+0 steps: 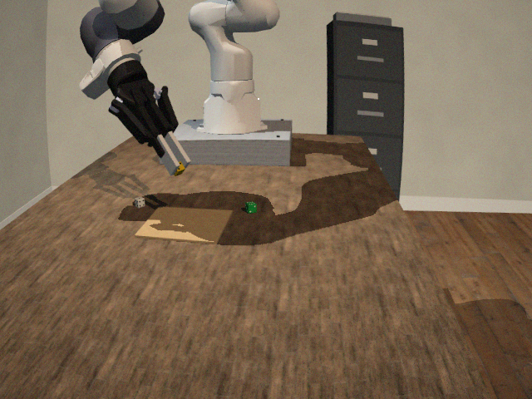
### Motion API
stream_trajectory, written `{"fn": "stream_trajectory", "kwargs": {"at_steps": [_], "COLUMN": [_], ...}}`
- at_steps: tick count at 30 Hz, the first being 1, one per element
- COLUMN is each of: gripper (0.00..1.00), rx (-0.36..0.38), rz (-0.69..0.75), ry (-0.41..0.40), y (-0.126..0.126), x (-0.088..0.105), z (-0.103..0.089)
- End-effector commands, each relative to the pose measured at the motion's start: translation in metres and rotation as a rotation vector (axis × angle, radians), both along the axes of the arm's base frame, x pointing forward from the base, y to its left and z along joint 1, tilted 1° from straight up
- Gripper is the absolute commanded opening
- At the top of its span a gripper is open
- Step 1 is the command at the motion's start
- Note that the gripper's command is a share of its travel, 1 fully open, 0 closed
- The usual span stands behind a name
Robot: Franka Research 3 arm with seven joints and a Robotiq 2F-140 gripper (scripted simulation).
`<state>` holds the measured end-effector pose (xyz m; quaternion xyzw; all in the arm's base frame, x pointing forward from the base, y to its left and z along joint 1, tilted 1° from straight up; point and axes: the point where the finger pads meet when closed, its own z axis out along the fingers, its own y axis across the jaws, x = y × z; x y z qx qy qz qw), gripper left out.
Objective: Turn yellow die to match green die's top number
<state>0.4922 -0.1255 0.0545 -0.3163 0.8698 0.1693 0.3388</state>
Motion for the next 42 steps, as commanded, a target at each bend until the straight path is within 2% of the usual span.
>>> {"fn": "stream_trajectory", "kwargs": {"at_steps": [1, 10, 21, 32, 34, 42], "gripper": [0.07, 0.07, 0.07, 0.07, 0.07, 0.07], "rx": [0.022, 0.149, 0.154, 0.154, 0.154, 0.154], "rz": [0.110, 0.096, 0.095, 0.095, 0.095, 0.095], "ry": [-0.131, -0.260, -0.265, -0.265, -0.265, -0.265], "y": [0.011, 0.006, 0.006, 0.006, 0.006, 0.005], "x": [0.002, -0.001, -0.001, -0.001, -0.001, -0.002], "z": [0.002, 0.001, -0.003, -0.038, -0.038, -0.066]}}
